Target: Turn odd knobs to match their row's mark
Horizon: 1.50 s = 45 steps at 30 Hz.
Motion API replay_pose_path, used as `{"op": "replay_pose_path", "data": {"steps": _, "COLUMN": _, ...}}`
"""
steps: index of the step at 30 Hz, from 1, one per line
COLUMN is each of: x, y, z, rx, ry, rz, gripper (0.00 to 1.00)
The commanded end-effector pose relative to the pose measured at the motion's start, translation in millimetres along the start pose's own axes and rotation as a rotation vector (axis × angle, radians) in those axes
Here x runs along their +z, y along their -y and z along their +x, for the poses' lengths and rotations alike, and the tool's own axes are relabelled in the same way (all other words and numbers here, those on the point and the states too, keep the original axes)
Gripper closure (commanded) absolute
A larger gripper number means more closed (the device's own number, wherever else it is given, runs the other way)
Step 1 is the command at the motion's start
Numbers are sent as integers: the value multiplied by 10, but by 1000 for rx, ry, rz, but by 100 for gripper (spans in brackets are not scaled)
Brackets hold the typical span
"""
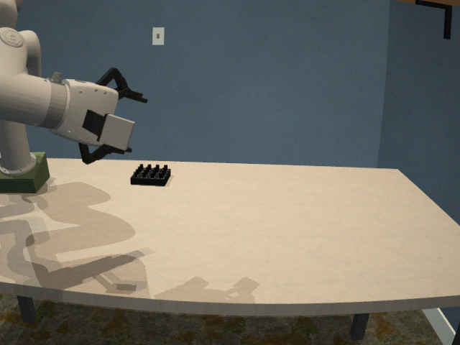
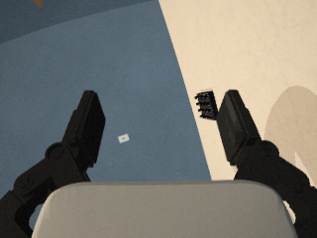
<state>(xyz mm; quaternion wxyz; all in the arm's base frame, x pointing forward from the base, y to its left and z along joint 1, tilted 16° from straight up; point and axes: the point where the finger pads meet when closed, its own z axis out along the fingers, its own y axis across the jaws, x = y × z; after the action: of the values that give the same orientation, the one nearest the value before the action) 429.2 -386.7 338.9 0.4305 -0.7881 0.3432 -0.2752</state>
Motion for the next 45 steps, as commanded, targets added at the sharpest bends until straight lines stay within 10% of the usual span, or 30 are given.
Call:
{"op": "replay_pose_path", "data": {"steps": 1, "x": -8, "y": 22, "z": 6, "rx": -5, "ry": -2, "rz": 0, "gripper": 0}}
{"op": "replay_pose_path", "data": {"steps": 22, "x": 86, "y": -9, "z": -39, "rx": 13, "ry": 21, "rz": -22, "gripper": 0}}
{"op": "replay_pose_path", "data": {"steps": 45, "x": 1579, "y": -856, "z": -1178, "rx": 243, "ry": 382, "rz": -527, "gripper": 0}}
